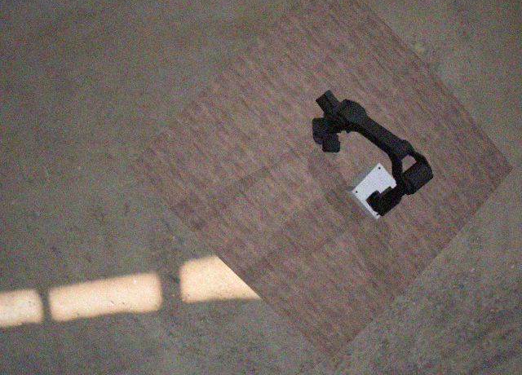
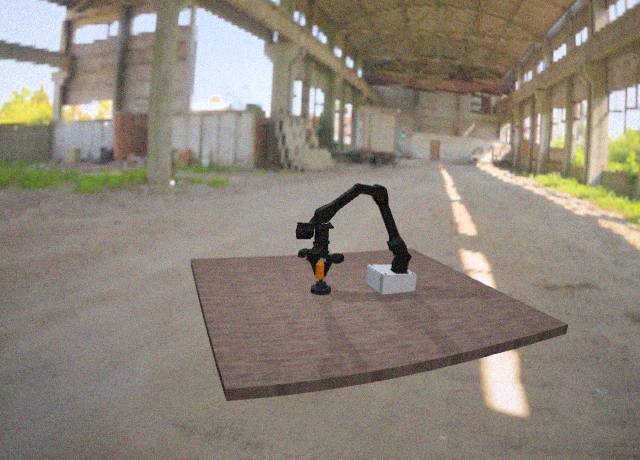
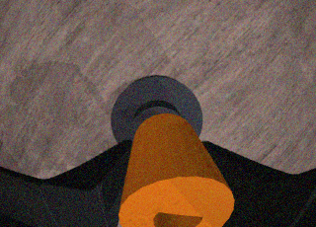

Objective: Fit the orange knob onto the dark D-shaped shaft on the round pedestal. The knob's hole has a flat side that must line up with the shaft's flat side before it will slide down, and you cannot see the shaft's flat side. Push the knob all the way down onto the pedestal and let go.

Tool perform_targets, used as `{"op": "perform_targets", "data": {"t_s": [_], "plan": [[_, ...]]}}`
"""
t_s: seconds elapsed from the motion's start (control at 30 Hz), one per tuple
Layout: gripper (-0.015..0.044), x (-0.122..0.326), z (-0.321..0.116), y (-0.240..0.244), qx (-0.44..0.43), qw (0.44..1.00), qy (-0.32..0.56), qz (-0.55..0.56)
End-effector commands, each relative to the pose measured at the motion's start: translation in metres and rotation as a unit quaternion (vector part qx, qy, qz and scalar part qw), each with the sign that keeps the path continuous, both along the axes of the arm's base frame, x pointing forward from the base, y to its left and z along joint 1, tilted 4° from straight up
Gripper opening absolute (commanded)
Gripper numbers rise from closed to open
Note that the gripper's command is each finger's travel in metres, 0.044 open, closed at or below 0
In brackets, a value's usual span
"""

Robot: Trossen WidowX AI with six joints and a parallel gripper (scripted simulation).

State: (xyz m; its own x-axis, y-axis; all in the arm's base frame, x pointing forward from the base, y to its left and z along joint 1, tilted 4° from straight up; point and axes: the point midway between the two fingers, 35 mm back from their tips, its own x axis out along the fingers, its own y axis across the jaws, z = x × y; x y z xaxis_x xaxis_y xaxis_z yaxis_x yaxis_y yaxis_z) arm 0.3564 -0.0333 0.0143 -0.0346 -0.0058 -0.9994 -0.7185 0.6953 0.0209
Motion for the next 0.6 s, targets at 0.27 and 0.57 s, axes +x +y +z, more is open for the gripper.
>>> {"op": "perform_targets", "data": {"t_s": [0.27, 0.57], "plan": [[0.0, -0.0053, -0.0011, 0.0001, -0.001, 1.0, 0.0, 0.002], [0.0, -0.0065, -0.0029, 0.0, -0.001, 1.0, 0.0, 0.002]]}}
